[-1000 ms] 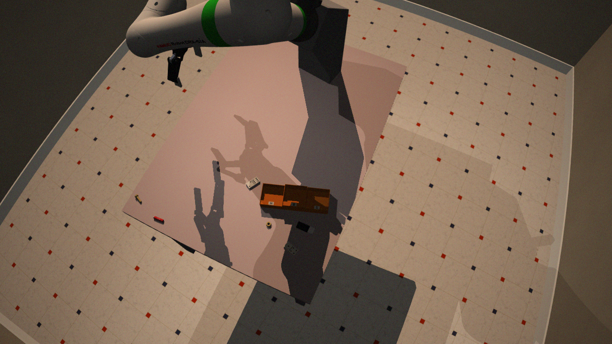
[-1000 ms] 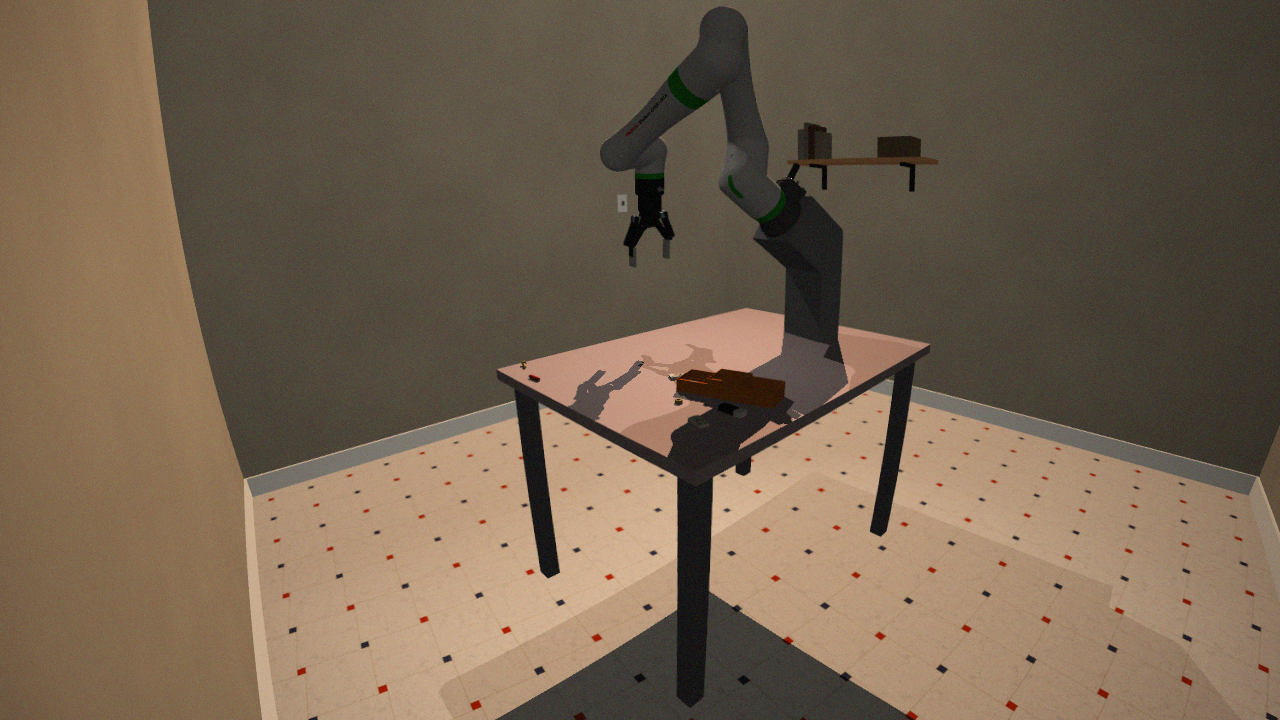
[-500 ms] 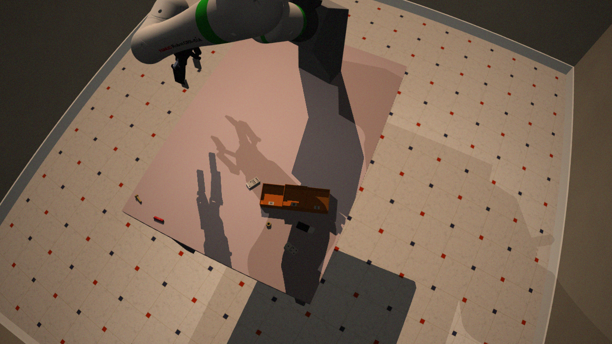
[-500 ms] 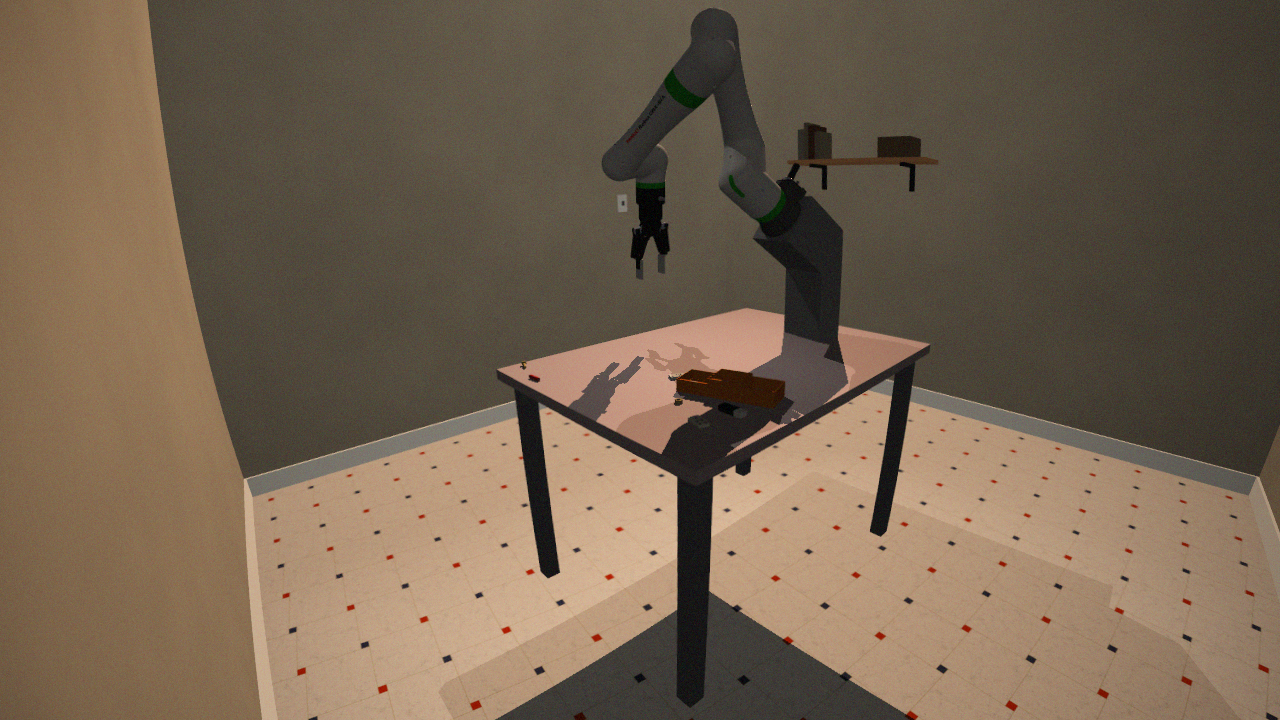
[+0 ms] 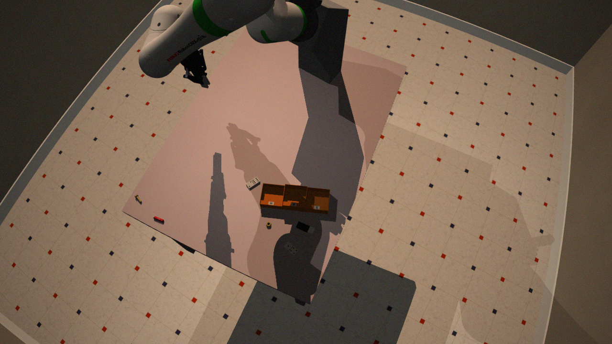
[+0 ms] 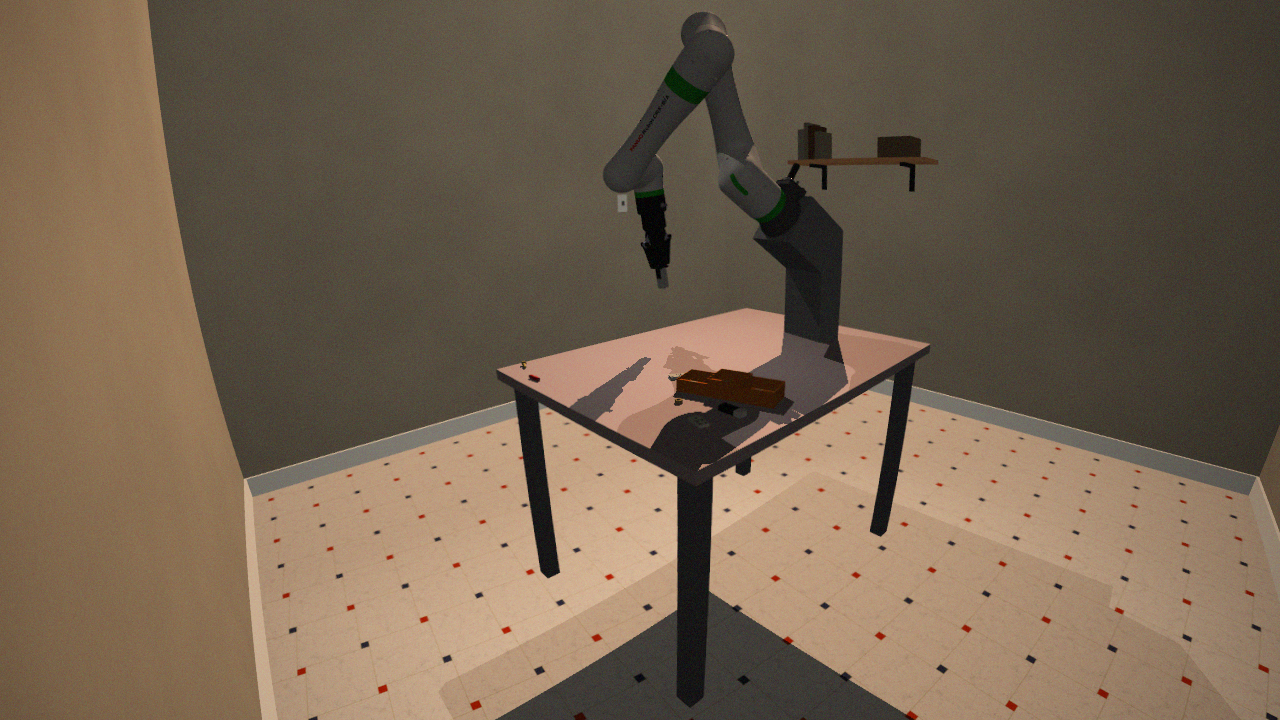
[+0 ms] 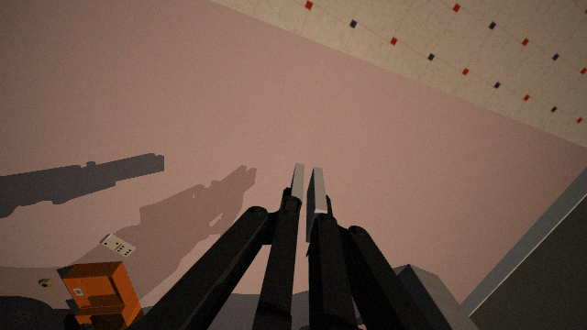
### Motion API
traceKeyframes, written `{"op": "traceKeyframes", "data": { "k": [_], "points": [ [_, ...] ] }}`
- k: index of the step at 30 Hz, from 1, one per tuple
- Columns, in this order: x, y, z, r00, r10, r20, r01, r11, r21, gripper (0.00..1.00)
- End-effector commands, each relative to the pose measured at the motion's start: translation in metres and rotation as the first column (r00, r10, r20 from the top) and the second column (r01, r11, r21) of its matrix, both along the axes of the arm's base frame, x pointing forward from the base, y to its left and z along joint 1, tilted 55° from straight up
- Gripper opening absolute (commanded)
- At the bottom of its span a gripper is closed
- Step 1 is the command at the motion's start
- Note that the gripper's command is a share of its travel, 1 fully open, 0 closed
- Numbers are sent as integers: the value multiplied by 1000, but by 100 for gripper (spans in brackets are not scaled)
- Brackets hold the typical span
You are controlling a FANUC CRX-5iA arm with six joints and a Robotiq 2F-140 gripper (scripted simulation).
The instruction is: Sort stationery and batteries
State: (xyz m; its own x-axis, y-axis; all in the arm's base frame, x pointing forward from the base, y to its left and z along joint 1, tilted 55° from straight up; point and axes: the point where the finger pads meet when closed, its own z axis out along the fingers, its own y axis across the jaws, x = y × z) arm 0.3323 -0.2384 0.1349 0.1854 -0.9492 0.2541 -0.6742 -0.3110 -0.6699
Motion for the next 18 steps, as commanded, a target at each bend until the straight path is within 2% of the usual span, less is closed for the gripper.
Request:
{"op": "traceKeyframes", "data": {
  "k": [1,4,6,8,12,18],
  "points": [
    [-2,23,-11,997,59,-55,-60,998,-8,15],
    [-4,38,-17,986,127,-109,-130,991,-21,15],
    [-5,41,-19,986,127,-109,-130,991,-21,15],
    [-8,56,-25,968,190,-162,-198,979,-37,15],
    [-8,57,-25,968,190,-162,-198,979,-37,15],
    [-15,89,-36,901,324,-290,-363,927,-94,15]
  ]
}}
